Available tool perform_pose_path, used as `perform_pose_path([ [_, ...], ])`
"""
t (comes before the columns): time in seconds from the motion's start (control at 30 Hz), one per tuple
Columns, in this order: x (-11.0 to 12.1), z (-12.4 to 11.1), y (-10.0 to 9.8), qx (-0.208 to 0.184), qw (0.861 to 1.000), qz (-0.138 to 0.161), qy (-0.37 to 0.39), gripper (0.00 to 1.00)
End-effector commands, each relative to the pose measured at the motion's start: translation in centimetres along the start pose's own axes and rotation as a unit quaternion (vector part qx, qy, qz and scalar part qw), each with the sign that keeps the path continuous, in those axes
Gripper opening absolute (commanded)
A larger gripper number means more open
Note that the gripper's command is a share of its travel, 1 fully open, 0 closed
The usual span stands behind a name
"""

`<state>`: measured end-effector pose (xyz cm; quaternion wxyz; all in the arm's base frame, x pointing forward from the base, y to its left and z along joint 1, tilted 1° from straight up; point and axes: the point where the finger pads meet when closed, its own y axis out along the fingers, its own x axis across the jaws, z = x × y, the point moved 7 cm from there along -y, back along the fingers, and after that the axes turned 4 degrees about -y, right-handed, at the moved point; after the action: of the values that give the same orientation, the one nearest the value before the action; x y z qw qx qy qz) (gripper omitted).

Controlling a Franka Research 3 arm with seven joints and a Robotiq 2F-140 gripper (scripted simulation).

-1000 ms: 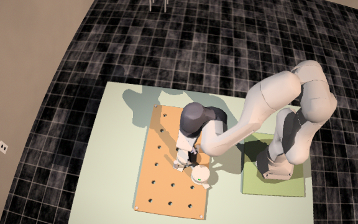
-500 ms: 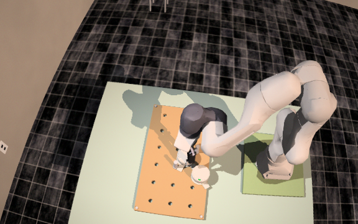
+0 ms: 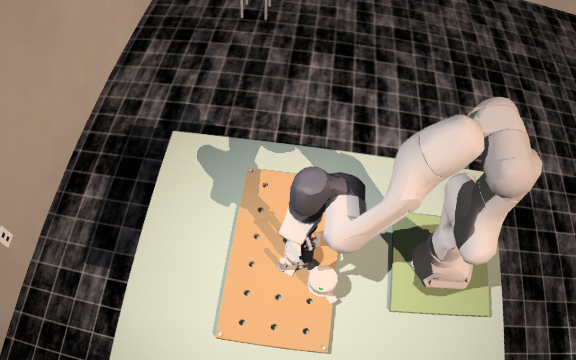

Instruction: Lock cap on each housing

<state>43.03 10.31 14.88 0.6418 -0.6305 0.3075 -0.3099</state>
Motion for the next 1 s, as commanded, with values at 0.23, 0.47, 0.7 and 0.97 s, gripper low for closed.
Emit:
perform_pose_path([
  [0.23,0.03,-0.12,0.16,-0.002,1.0,-0.001,0.007,0.1],
  [0.47,0.03,-0.12,0.16,-0.002,1.0,-0.001,0.007,0.78],
  [0.7,0.03,-0.12,0.16,-0.002,1.0,-0.001,0.007,0.78],
  [0.97,0.03,-0.12,0.16,-0.002,1.0,-0.001,0.007,0.78],
])
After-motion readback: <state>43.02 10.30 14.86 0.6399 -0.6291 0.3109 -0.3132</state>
